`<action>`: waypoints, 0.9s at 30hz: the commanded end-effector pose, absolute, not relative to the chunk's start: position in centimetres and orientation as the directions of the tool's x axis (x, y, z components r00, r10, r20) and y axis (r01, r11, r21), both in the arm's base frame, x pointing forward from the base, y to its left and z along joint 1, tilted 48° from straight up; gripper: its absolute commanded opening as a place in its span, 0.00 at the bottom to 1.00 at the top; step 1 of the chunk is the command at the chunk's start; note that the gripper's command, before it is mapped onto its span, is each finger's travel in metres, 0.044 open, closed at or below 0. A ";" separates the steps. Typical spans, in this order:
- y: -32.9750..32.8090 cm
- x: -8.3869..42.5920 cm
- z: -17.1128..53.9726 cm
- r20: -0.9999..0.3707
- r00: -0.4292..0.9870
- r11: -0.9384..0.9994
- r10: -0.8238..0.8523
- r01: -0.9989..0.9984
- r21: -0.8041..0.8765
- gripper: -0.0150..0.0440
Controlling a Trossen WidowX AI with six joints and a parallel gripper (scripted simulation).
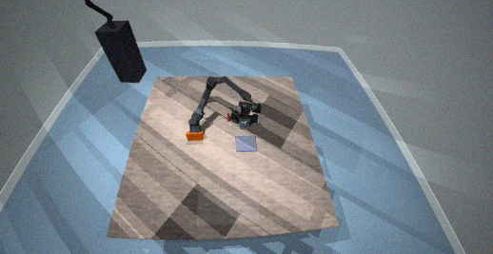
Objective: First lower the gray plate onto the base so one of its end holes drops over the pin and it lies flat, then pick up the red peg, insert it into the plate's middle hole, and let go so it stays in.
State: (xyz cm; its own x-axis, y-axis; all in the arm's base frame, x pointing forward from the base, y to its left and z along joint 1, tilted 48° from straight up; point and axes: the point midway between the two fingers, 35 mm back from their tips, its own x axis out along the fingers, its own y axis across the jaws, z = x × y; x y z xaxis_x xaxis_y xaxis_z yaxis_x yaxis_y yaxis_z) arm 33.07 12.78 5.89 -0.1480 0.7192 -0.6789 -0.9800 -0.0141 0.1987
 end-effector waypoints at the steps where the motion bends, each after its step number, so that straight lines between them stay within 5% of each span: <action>1: 12.9 32.9 5.8 -0.674 -0.151 -0.011 0.723 -0.978 0.206 0.69; 6: 12.9 32.9 5.8 -0.674 -0.151 -0.011 0.723 -0.978 0.206 0.47; 21: 12.8 32.9 5.9 -0.674 -0.150 -0.011 0.723 -0.978 0.207 0.25; 27: 11.7 33.6 6.9 -0.677 -0.140 0.006 0.723 -0.978 0.209 0.25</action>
